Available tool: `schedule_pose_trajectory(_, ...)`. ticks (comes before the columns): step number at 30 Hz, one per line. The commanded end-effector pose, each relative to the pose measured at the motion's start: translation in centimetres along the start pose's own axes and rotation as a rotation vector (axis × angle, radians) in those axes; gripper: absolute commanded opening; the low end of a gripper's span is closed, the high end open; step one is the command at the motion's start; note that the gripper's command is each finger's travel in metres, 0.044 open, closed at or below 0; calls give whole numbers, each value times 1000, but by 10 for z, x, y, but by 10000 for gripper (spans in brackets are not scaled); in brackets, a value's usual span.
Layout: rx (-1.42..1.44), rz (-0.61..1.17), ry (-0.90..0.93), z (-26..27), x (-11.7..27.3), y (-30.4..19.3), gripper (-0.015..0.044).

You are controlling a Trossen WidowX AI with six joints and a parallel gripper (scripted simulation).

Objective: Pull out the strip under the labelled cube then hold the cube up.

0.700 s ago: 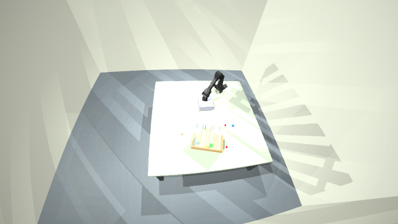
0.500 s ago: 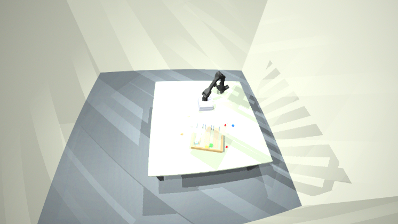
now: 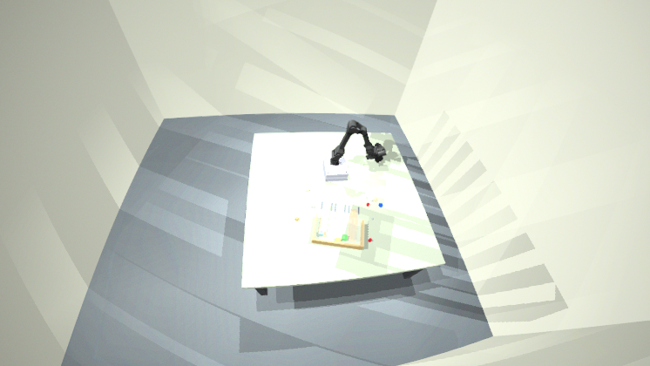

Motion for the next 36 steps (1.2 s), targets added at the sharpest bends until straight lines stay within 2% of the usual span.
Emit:
schedule_pose_trajectory(1, -65, -85, -179, -18, 40, 6, 400)
schedule_pose_trajectory(11, -304, -359, -729, -52, 173, -4, 400)
schedule_pose_trajectory(22, -626, -658, -1312, -33, 305, -64, 400)
schedule_pose_trajectory(30, -902, -850, -1741, 17, 372, -125, 400)
schedule_pose_trajectory(34, -1043, -936, -1944, 49, 391, -155, 400)
schedule_pose_trajectory(36, -1067, -949, -1977, 55, 394, -160, 400)
Point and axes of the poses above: the point midway between the two fingers, 35 mm back from their tips, its own x axis back along the fingers, its own z axis across the jaws, y = z × x, the point moved 7 cm from there along x, back along the fingers, and after that the axes turned 11 degrees about -x, right-handed, at the moved point
